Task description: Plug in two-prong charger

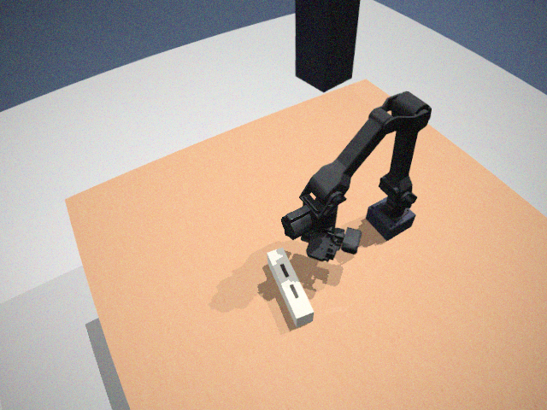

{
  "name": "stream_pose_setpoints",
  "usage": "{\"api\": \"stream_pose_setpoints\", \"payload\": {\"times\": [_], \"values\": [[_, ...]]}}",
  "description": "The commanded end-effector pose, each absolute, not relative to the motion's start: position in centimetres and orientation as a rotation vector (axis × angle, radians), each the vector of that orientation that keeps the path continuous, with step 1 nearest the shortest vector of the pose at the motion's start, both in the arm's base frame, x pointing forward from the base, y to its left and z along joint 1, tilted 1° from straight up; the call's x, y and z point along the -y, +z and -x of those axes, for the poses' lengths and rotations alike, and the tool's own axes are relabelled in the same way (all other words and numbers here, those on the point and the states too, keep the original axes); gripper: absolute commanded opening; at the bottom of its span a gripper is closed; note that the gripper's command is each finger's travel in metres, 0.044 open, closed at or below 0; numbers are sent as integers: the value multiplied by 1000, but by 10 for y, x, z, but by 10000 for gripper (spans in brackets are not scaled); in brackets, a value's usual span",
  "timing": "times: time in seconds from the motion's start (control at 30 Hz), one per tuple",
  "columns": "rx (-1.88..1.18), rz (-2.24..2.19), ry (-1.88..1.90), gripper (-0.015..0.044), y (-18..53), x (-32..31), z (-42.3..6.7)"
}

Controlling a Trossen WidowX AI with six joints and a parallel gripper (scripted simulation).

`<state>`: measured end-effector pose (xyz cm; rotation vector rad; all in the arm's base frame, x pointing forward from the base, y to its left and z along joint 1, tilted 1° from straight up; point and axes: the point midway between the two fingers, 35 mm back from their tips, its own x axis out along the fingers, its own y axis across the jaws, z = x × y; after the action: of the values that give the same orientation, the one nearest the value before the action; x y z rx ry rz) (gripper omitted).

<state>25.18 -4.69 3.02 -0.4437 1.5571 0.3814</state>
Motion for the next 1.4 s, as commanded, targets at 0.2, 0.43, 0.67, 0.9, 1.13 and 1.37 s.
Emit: {"api": "stream_pose_setpoints", "payload": {"times": [0.2,0.43,0.67,0.9,1.13,1.37], "values": [[-1577,322,277,0,25,42,-252],[-1587,243,206,0,22,39,-253],[-1595,163,134,0,19,36,-253],[-1601,84,61,0,16,33,-254],[-1605,5,-11,0,13,30,-254],[-1607,-73,-84,0,10,27,-254]]}}
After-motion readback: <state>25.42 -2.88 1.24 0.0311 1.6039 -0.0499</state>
